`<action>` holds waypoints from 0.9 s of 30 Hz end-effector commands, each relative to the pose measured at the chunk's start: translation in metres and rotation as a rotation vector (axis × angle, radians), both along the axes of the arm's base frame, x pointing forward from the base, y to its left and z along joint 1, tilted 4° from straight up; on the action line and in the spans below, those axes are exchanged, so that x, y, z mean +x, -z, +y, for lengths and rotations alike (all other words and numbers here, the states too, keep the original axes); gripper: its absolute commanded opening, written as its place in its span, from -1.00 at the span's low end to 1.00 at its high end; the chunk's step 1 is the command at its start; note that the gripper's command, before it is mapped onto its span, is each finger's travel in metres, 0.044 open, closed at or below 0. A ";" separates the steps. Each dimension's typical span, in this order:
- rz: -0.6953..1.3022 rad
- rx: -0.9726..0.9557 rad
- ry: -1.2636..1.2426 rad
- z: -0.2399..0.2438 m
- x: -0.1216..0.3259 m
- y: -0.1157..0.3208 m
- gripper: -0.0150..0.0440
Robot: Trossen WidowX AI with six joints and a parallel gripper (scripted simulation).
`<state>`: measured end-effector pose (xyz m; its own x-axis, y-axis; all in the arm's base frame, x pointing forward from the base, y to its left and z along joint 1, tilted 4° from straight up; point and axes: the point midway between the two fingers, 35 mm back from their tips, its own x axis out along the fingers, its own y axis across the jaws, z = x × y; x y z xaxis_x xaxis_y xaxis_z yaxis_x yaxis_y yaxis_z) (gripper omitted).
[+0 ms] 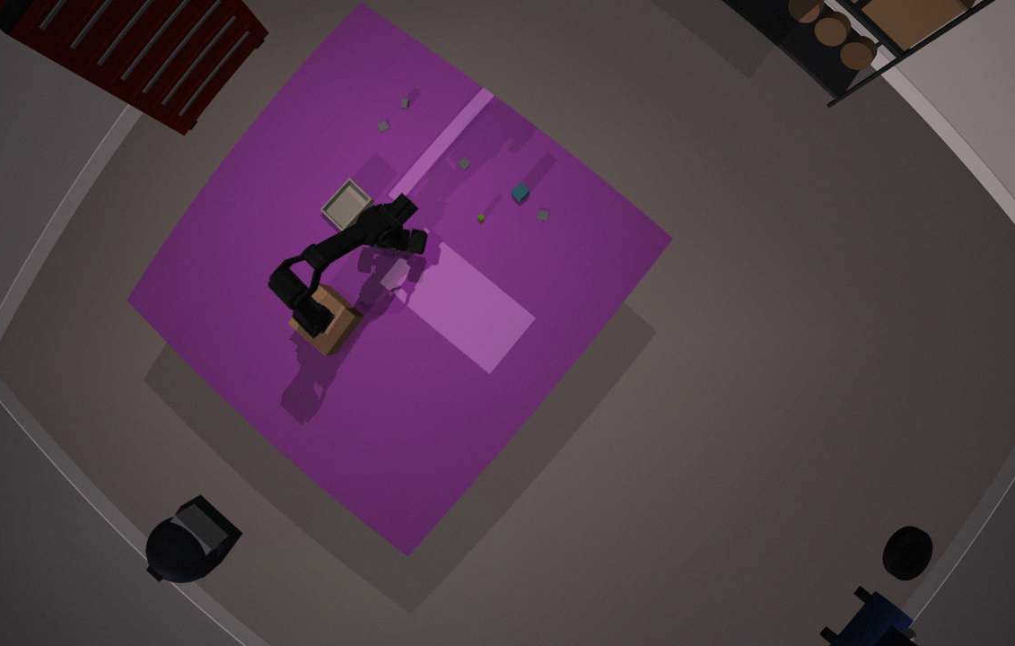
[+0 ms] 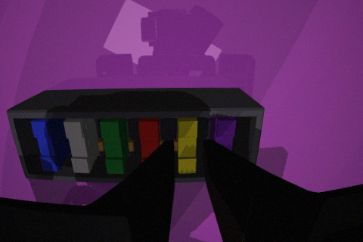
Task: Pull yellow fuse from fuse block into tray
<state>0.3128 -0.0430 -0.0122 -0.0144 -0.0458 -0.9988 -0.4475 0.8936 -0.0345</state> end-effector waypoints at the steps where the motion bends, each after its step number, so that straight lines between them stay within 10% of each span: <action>1: 0.004 -0.003 0.002 -0.001 -0.001 0.005 -0.26; 27: 0.002 0.000 -0.001 0.000 -0.001 0.006 -0.49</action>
